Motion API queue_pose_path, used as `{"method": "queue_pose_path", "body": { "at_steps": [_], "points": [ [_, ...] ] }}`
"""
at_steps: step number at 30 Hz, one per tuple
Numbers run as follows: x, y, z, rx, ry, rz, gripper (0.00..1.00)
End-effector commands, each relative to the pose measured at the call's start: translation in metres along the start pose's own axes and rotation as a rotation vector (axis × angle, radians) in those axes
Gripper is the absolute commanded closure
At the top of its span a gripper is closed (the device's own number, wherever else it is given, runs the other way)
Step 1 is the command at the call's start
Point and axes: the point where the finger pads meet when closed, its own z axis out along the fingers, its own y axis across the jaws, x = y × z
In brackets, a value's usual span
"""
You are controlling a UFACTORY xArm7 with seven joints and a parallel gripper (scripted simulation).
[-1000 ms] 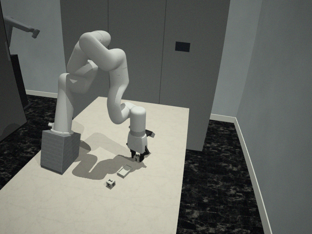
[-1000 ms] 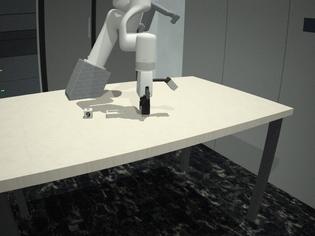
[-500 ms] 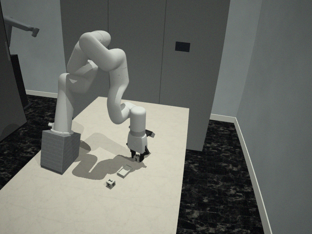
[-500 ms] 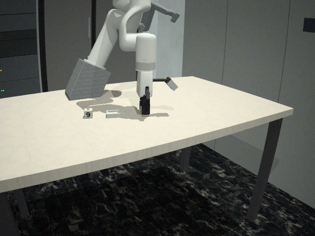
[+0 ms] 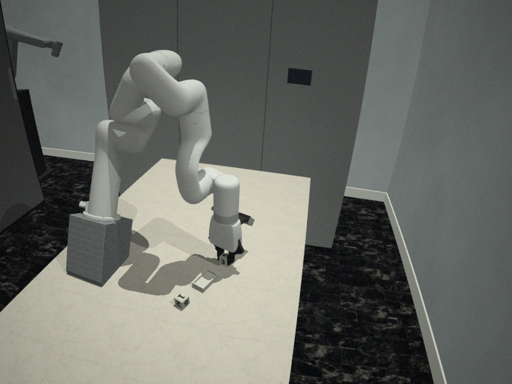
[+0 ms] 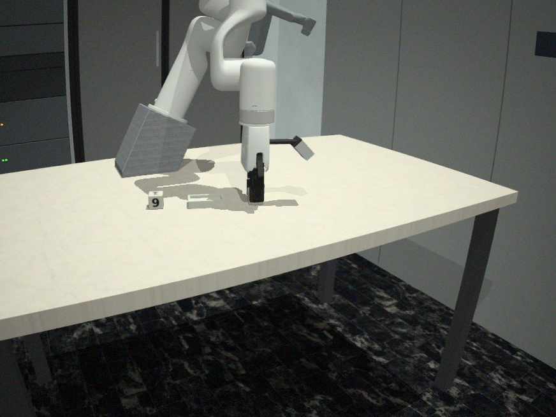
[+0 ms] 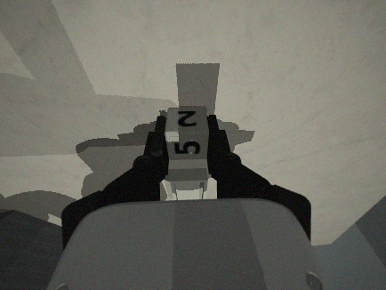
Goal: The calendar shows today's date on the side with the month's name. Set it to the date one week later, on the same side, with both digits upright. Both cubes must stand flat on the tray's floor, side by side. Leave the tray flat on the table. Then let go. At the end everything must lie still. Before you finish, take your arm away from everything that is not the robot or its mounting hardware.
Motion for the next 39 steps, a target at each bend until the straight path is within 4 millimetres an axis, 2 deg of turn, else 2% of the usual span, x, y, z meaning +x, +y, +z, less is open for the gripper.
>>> {"method": "queue_pose_path", "body": {
  "at_steps": [1,30,33,37,39],
  "points": [
    [0.0,0.001,-0.001,-0.003,0.0,0.0,0.71],
    [0.0,0.001,-0.001,-0.003,0.0,0.0,0.71],
    [0.0,0.001,-0.008,-0.003,0.0,0.0,0.71],
    [0.0,0.001,-0.03,-0.003,0.0,0.0,0.71],
    [0.0,0.001,-0.03,-0.003,0.0,0.0,0.71]
  ]
}}
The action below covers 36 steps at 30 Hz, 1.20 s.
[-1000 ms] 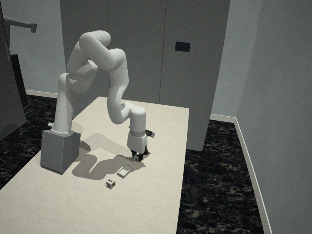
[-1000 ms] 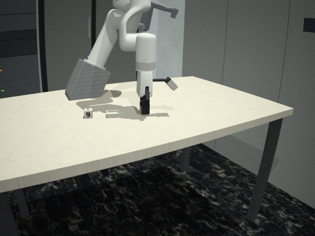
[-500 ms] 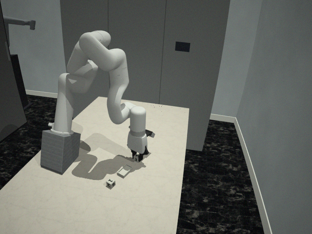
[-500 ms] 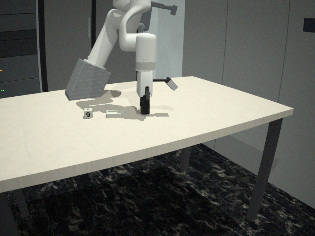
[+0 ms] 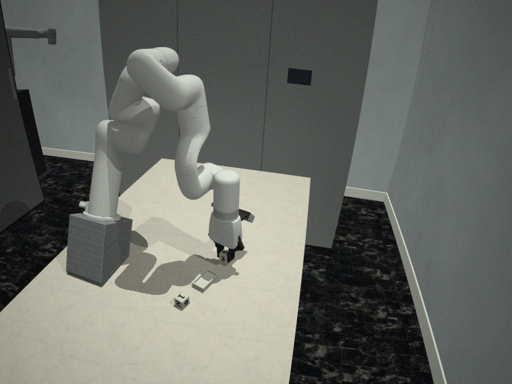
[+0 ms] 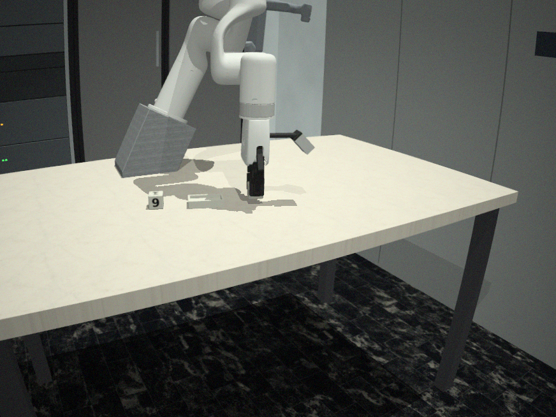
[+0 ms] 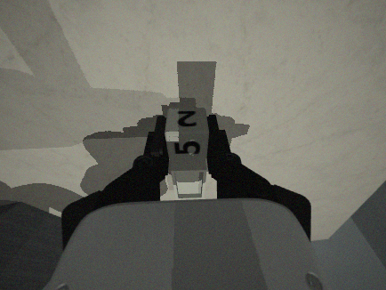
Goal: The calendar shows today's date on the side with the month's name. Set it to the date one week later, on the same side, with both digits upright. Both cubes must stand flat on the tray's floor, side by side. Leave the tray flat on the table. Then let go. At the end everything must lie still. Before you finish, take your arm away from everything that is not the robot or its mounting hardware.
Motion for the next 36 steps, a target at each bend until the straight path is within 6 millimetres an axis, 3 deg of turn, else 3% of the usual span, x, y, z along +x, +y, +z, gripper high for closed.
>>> {"method": "queue_pose_path", "body": {
  "at_steps": [1,10,24,26,28,30,31,34,36],
  "points": [
    [0.0,0.001,-0.023,-0.003,0.002,0.0,0.71],
    [0.0,0.001,-0.081,-0.003,0.002,0.0,0.71],
    [-0.001,0.001,-0.087,-0.004,0.002,0.0,0.71],
    [-0.02,0.003,-0.09,-0.004,0.0,0.0,0.71],
    [-0.057,0.003,-0.094,-0.005,-0.001,-0.001,0.71],
    [-0.057,0.003,-0.094,-0.005,-0.001,-0.001,0.71],
    [-0.074,0.002,-0.096,-0.004,0.0,-0.001,0.71],
    [-0.074,0.002,-0.096,-0.004,0.0,-0.001,0.71],
    [-0.092,0.0,-0.098,-0.004,0.001,-0.002,0.71]
  ]
}}
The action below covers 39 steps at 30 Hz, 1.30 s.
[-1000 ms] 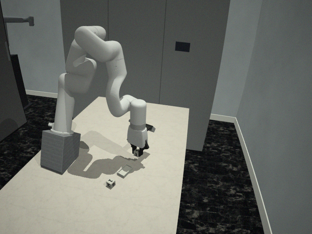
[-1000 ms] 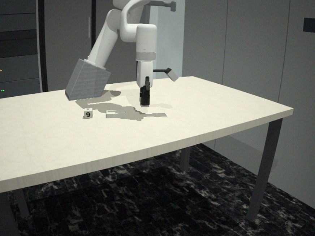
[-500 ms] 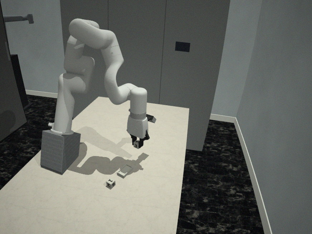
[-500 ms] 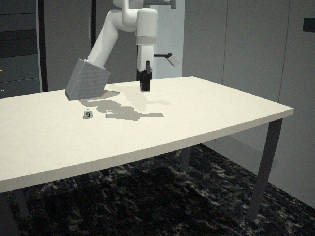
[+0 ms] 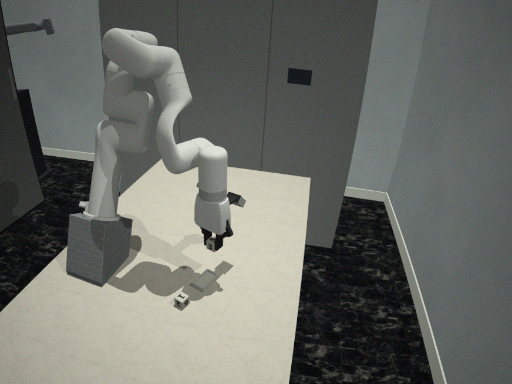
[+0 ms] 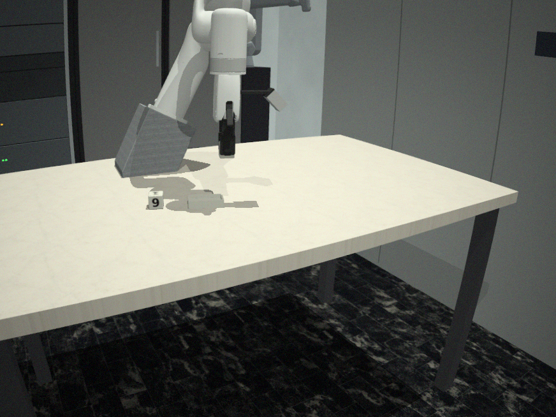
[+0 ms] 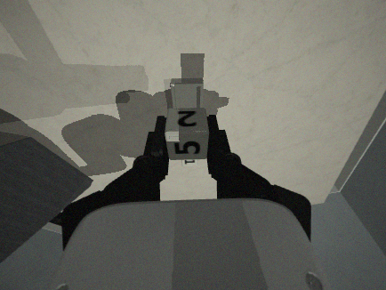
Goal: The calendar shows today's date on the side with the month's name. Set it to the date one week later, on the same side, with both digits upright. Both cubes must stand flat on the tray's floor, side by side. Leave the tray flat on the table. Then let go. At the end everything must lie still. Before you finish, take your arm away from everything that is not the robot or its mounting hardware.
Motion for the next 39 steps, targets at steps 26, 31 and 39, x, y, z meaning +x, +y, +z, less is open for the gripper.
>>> {"method": "queue_pose_path", "body": {
  "at_steps": [26,31,39],
  "points": [
    [-0.029,0.001,0.014,-0.004,0.006,-0.006,0.71],
    [-0.029,0.001,0.027,-0.004,0.006,-0.006,0.71],
    [-0.029,0.002,0.049,-0.004,0.006,-0.006,0.71]
  ]
}}
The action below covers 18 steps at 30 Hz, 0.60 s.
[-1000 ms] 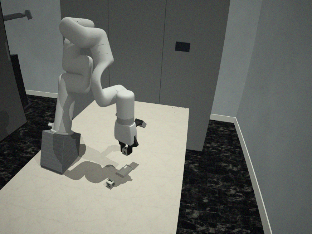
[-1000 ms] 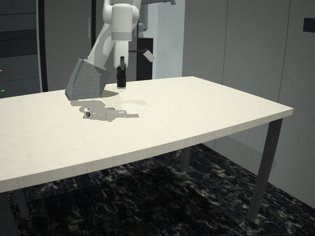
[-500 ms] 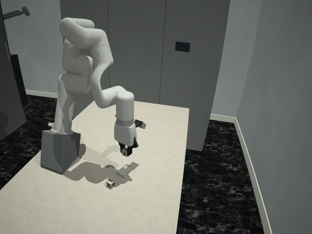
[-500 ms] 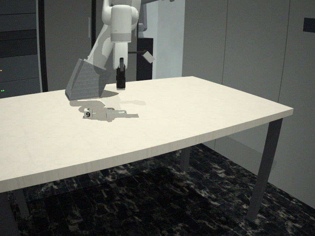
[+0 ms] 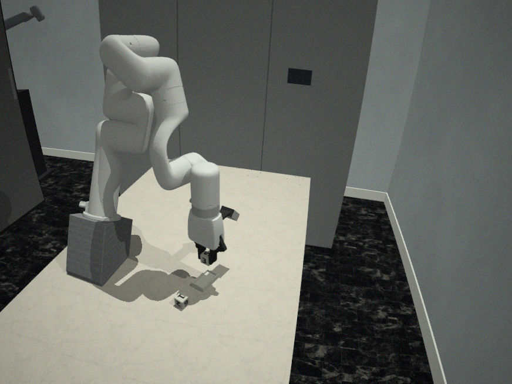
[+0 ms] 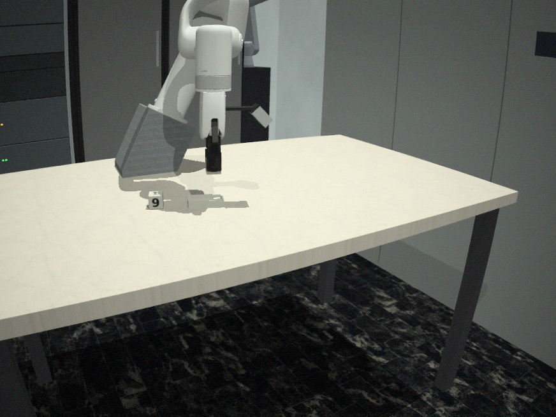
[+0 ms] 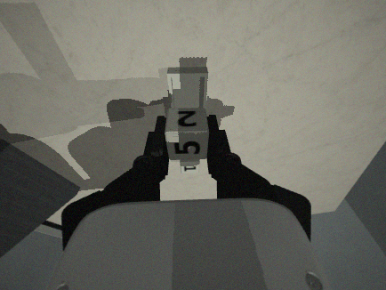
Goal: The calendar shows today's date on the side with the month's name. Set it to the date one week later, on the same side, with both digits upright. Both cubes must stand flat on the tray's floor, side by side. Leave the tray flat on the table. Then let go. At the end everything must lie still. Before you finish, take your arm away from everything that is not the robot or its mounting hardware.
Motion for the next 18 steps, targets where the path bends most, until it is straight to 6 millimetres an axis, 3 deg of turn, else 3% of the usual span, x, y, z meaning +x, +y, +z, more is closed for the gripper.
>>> {"method": "queue_pose_path", "body": {
  "at_steps": [1,18],
  "points": [
    [-0.0005,0.0029,0.0164,-0.004,-0.002,0.001,0.71],
    [-0.0005,0.0031,0.0253,-0.004,-0.002,0.001,0.71]
  ]
}}
